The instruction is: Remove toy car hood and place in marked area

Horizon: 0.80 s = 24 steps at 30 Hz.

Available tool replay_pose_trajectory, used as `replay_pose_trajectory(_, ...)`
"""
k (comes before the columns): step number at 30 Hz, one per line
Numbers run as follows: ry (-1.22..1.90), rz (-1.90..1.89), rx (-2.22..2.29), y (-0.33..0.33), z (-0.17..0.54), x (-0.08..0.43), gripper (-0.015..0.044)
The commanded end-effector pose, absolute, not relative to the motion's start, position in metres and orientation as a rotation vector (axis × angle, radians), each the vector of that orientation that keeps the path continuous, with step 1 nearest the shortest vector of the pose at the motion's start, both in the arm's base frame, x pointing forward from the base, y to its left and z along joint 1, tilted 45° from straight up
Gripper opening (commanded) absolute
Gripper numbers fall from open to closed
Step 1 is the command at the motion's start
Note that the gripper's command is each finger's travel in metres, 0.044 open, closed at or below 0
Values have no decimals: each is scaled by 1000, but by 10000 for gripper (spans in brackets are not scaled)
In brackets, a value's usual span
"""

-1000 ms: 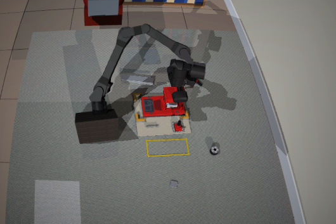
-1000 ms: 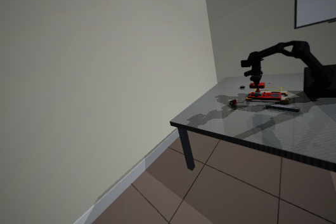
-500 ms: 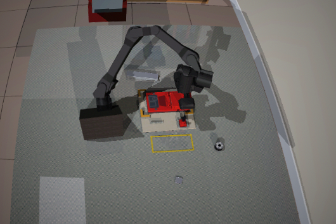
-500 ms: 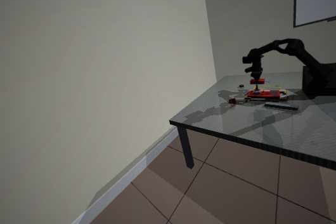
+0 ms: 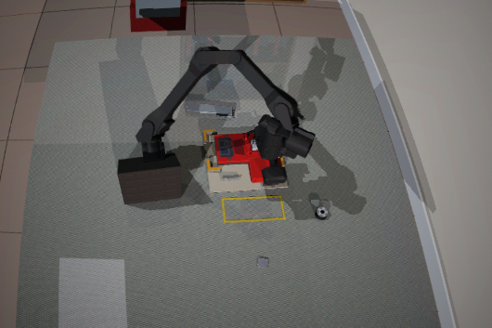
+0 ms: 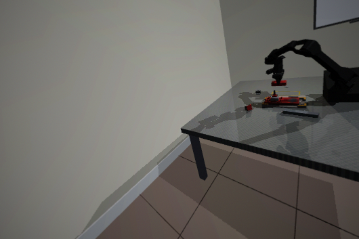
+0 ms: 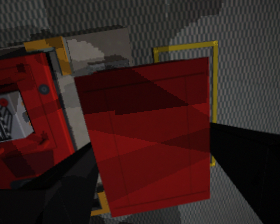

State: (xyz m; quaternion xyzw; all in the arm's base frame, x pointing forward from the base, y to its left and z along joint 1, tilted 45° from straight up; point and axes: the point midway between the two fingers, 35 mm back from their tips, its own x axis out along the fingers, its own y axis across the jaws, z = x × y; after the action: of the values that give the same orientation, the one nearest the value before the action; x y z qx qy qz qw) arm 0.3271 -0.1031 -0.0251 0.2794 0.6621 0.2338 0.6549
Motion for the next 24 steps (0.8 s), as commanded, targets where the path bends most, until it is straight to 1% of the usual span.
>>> replay_pose_trajectory(1, 1508, 535, 630, -119, -43, 317, 0)
replay_pose_trajectory(11, 1506, 550, 635, -150, -76, 290, 0)
replay_pose_trajectory(24, 1506, 551, 635, -148, -80, 290, 0)
